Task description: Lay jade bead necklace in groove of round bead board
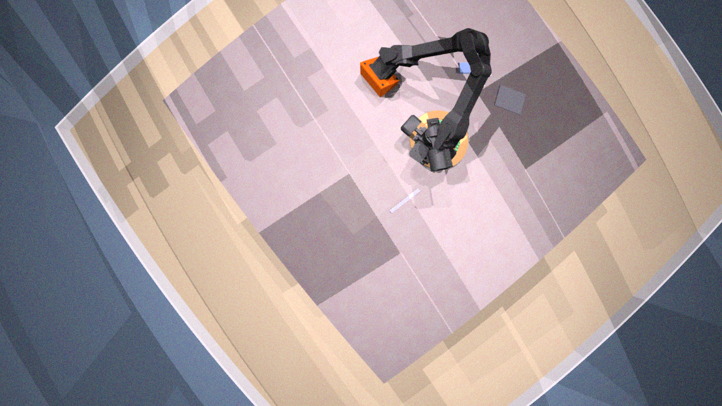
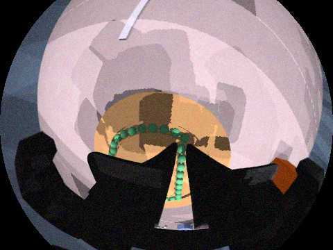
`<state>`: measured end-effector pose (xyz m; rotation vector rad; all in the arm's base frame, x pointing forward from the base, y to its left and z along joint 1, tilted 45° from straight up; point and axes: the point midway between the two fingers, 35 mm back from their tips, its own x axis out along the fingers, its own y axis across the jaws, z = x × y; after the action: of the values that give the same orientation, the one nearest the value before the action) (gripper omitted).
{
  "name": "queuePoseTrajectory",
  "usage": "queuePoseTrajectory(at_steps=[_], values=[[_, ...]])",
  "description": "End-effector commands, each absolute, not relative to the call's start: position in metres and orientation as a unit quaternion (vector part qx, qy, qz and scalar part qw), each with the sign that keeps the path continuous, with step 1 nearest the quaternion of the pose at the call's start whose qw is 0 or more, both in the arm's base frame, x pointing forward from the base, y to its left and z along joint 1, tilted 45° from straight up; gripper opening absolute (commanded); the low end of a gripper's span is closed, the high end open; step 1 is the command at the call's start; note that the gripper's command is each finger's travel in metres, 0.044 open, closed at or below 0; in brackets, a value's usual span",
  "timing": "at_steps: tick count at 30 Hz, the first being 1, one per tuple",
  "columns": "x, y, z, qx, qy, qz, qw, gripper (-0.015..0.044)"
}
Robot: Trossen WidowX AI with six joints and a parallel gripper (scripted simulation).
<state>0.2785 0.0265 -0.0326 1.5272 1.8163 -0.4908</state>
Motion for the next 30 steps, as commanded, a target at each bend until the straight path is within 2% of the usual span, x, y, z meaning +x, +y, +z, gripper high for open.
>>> queuePoseTrajectory(at_steps=[1, 30], values=[[0.279, 0.026, -0.032, 0.590, 0.701, -0.189, 0.352, 0.0000], [0.268, 0.016, -0.034, 0.592, 0.702, -0.192, 0.348, 0.0000]])
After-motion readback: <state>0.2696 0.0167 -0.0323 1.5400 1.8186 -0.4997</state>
